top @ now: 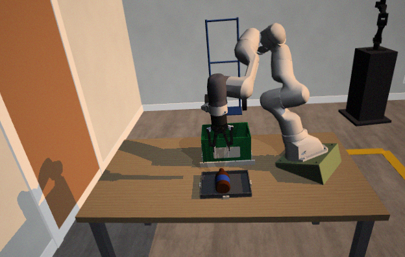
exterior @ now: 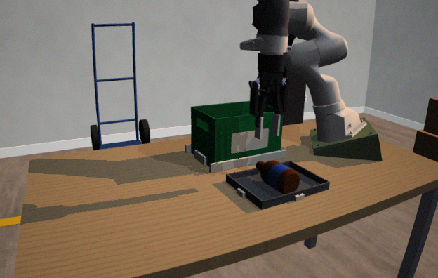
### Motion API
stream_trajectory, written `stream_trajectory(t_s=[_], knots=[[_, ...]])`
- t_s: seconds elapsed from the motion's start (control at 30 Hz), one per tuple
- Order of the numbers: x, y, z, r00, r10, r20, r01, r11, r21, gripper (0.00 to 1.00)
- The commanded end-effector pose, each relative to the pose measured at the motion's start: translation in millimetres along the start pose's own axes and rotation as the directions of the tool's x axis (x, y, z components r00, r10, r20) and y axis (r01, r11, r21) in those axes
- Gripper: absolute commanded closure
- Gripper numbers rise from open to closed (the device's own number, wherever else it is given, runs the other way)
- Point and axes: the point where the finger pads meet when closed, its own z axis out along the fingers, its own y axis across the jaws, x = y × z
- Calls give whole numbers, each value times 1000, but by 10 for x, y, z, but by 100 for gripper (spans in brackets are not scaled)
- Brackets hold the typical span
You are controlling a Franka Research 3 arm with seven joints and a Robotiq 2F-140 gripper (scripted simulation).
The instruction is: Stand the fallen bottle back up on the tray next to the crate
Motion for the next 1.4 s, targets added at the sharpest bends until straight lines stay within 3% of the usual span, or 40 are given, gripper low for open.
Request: stream_trajectory(t_s=[0.0,0.63,1.37], knots=[[-48,-59,126,1000,7,14,-7,1000,16,62],[-55,-67,604,1000,7,14,-7,1000,16,62],[-56,-69,693,1000,7,14,-7,1000,16,62]])
